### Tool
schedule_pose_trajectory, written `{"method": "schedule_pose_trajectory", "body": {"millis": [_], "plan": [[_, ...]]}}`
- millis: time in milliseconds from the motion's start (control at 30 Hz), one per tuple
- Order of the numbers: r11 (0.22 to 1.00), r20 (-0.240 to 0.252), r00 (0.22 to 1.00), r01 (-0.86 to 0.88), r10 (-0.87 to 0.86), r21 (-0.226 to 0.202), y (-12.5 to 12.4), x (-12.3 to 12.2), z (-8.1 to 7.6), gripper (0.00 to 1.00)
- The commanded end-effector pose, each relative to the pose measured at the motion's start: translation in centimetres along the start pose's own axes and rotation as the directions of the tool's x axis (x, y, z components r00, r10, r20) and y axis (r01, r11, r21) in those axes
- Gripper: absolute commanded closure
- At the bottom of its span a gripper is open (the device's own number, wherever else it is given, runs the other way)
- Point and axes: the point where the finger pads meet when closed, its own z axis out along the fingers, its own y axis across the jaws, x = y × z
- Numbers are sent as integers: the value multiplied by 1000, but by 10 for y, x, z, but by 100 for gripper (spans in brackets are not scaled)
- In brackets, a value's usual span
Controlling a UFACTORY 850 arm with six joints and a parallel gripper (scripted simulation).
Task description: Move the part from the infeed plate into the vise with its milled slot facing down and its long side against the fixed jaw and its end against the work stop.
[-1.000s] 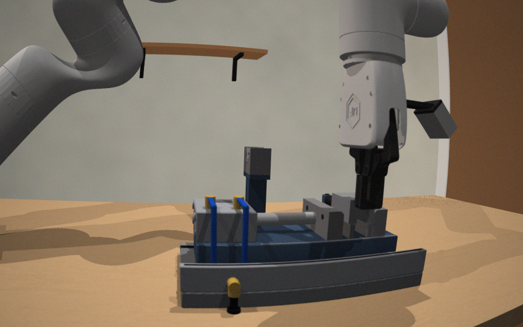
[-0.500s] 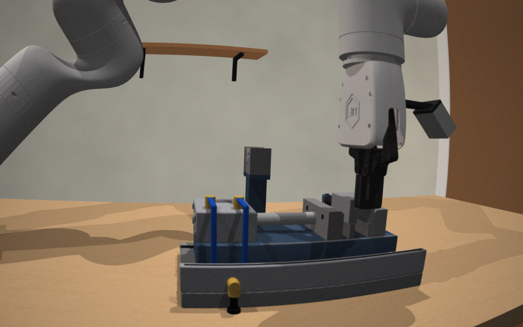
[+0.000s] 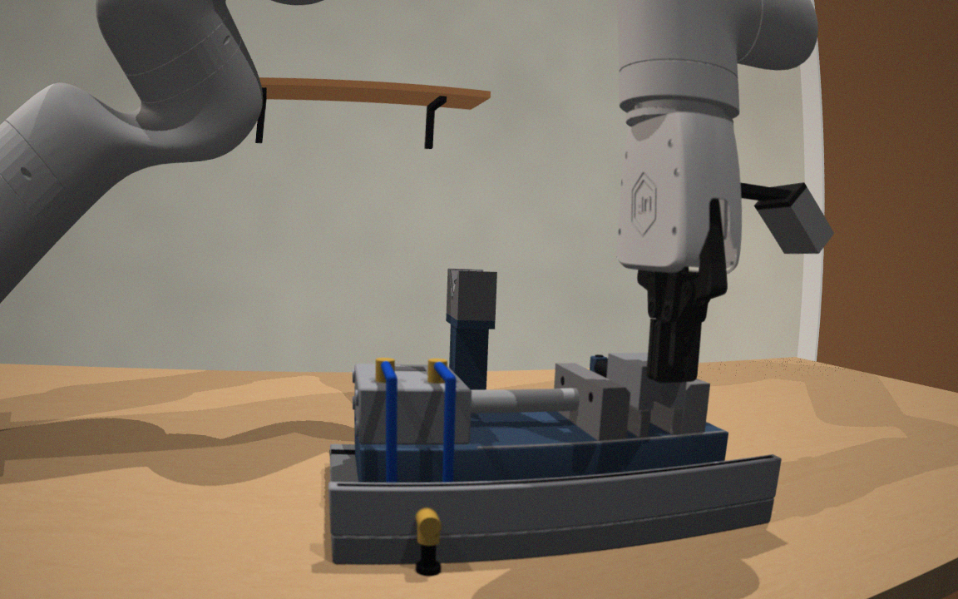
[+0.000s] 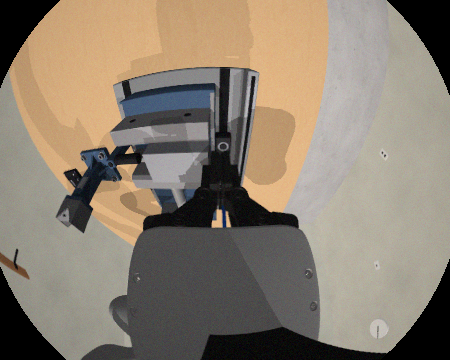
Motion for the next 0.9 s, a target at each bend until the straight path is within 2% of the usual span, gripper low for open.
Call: {"method": "schedule_pose_trajectory", "body": {"millis": [0,867], "plan": [[1000,-1,1000,1,-1,-1,-1,1,-1,100],[1000,-1,1000,1,-1,-1,-7,1,-1,100]]}}
